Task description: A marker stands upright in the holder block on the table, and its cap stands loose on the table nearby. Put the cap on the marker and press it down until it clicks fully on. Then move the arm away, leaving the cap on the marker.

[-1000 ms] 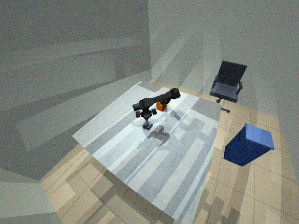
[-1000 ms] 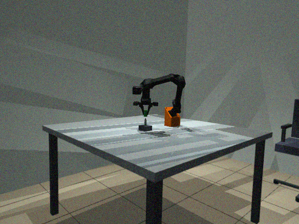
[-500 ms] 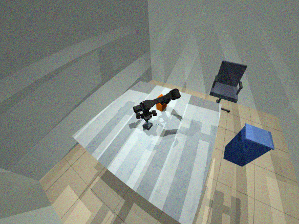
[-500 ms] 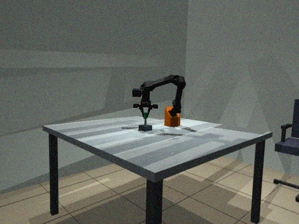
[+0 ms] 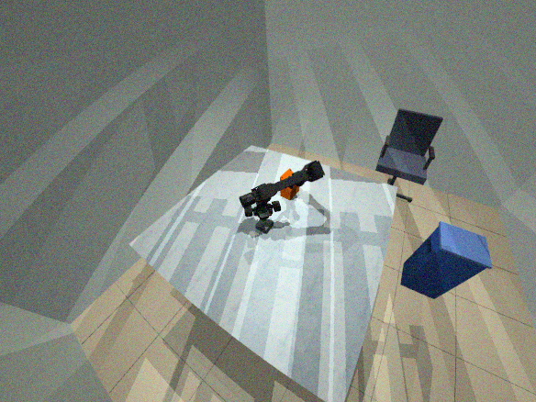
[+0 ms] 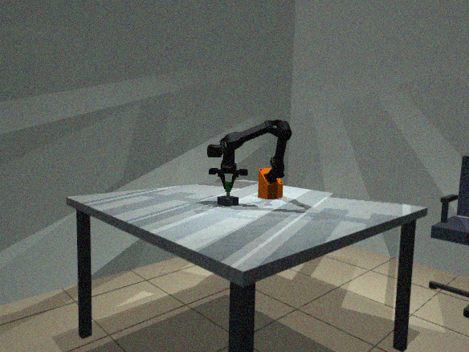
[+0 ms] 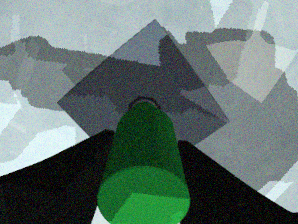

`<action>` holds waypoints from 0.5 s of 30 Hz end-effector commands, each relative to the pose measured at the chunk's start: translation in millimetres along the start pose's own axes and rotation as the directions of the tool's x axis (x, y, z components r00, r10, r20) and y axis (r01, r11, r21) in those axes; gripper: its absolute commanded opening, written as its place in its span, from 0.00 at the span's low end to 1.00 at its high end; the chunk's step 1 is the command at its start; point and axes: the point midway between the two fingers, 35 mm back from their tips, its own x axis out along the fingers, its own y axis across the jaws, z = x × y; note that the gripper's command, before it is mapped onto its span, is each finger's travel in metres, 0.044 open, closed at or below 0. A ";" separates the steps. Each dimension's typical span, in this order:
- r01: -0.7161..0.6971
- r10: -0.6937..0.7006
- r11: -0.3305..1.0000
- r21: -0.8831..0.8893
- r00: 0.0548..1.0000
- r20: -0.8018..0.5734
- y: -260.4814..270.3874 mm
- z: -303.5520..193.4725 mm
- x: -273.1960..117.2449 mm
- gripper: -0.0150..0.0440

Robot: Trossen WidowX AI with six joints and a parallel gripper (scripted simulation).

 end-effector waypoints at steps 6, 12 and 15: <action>-0.002 0.002 1.000 0.006 1.000 0.004 0.9 -0.1 9.9 0.25; -0.003 0.003 1.000 0.001 1.000 0.000 1.2 -0.3 9.2 0.43; -0.003 0.003 1.000 0.001 1.000 0.000 1.2 -0.3 9.2 0.57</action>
